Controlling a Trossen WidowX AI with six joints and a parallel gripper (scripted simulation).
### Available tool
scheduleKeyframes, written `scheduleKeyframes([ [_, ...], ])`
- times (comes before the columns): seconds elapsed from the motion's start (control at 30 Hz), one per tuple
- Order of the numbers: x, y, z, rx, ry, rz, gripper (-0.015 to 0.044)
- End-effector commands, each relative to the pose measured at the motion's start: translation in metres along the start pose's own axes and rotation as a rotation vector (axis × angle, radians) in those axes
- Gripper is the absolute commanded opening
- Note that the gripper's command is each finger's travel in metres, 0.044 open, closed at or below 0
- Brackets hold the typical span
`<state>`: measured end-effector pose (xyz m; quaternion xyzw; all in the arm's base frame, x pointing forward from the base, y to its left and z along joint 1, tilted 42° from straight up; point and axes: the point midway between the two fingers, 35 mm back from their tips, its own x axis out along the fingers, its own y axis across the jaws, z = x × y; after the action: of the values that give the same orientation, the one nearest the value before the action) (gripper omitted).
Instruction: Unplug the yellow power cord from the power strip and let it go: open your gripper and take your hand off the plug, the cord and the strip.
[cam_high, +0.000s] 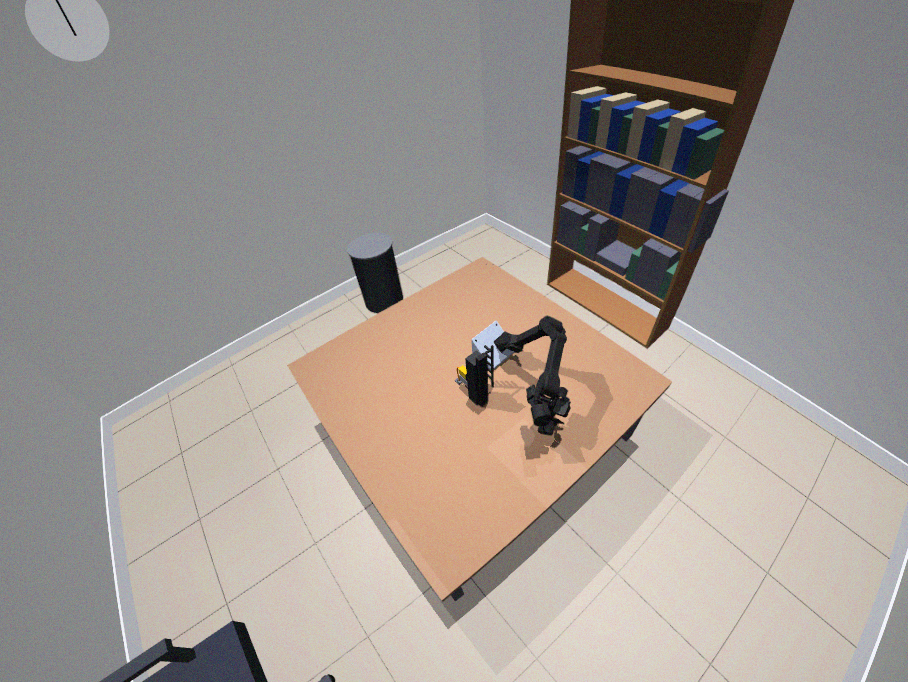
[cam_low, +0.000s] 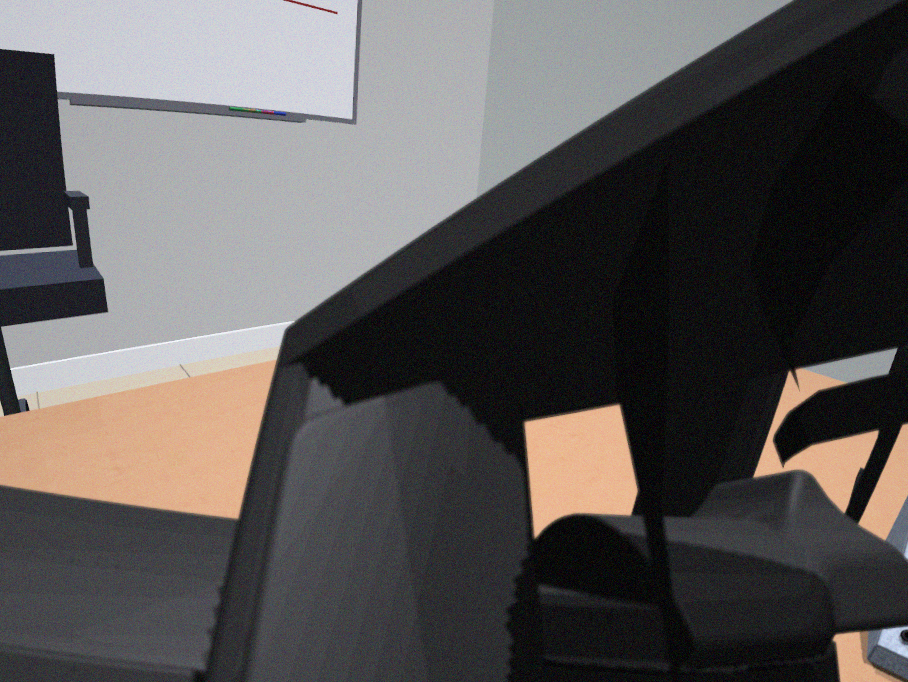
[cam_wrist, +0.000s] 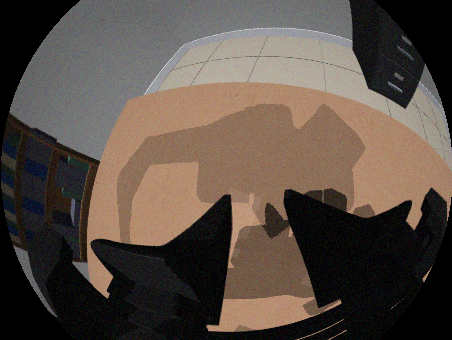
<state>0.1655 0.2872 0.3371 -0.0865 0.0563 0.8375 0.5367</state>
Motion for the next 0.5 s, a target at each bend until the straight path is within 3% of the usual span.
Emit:
scheduleKeyframes([
  [0.0, -0.035, -0.046, -0.038, 0.246, 0.072, -0.186, 0.0160],
  [0.23, -0.122, -0.098, -0.114, 0.730, 0.119, -0.520, 0.0160],
  [0.47, -0.222, -0.107, -0.195, 1.231, 0.065, -0.853, 0.0160],
])
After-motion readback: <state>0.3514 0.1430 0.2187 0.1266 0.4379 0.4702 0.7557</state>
